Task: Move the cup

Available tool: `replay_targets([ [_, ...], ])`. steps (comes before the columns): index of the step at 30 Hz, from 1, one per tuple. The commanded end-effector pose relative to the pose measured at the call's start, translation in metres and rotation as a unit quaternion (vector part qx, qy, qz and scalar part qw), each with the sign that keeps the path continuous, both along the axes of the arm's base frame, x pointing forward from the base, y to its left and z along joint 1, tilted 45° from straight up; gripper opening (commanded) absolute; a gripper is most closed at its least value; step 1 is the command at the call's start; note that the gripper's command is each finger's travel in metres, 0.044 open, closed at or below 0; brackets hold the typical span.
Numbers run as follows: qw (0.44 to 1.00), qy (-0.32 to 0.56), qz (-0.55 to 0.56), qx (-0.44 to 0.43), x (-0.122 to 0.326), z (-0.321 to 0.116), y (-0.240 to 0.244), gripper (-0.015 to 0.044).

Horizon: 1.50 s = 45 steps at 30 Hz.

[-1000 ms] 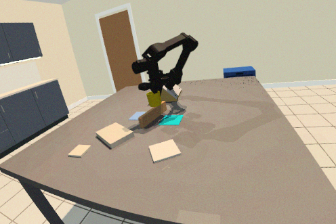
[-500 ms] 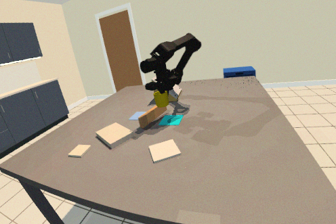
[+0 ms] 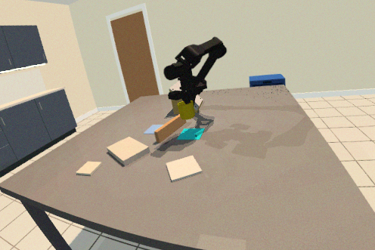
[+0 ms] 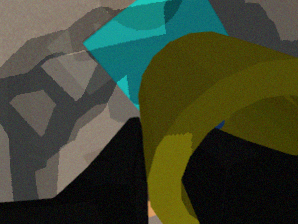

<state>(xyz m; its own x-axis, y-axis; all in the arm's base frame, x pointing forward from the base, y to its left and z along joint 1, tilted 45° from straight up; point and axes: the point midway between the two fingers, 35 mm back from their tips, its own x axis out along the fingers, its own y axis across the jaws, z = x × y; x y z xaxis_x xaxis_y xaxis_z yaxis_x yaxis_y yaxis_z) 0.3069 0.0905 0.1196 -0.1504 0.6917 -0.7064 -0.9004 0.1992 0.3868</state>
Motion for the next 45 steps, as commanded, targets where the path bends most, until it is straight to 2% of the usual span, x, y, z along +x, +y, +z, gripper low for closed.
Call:
replay_targets([
  [1,1.000,-0.003,-0.003,0.002,0.001,0.000,0.003,0.0000],
  [45,1.000,-0.004,-0.003,0.003,-0.006,-0.041,0.045,0.0000],
])
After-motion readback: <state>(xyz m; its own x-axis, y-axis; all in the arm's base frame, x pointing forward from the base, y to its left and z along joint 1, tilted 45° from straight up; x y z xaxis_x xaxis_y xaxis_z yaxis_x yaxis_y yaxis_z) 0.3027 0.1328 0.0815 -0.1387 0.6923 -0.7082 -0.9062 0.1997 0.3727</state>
